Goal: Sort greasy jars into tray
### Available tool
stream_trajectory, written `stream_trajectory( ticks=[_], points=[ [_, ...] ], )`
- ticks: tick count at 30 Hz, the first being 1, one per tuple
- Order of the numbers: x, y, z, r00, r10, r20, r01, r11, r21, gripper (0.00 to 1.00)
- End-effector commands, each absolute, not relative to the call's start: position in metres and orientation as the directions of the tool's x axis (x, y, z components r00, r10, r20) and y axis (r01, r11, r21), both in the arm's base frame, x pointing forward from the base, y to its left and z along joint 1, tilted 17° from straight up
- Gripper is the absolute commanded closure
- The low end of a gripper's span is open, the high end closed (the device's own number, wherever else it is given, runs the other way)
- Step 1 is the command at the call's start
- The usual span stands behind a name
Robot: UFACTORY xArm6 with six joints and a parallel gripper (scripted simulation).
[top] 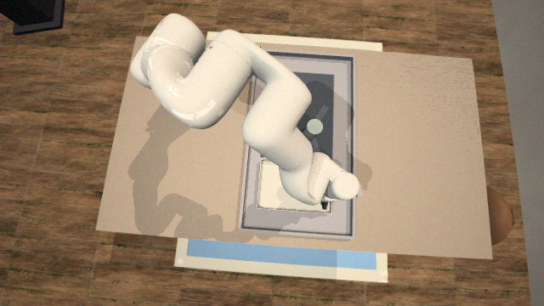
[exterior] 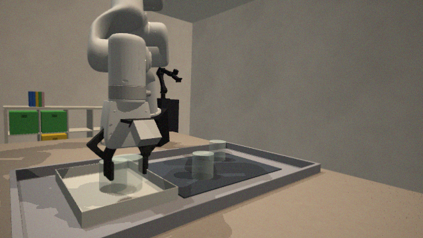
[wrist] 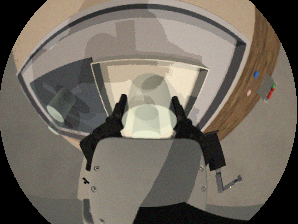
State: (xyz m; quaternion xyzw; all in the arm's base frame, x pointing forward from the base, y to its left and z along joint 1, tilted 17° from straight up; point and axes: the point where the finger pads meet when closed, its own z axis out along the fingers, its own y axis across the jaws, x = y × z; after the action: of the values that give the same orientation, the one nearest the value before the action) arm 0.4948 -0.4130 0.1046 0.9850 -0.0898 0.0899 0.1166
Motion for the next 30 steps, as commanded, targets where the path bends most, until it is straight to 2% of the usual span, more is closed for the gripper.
stream_trajectory(
  ticks=[1,24,25,30],
  points=[
    [0.496,-0.415,0.102,0.967,-0.155,0.201,-0.198,-0.956,0.215,1.0],
    [0.5,-0.42,0.083,0.967,-0.155,0.201,-0.198,-0.956,0.215,1.0],
    [0.5,-0.42,0.083,0.967,-0.155,0.201,-0.198,-0.956,0.215,0.0],
    [0.5,-0.42,0.083,0.967,-0.155,0.201,-0.198,-0.956,0.215,0.0]
  ],
)
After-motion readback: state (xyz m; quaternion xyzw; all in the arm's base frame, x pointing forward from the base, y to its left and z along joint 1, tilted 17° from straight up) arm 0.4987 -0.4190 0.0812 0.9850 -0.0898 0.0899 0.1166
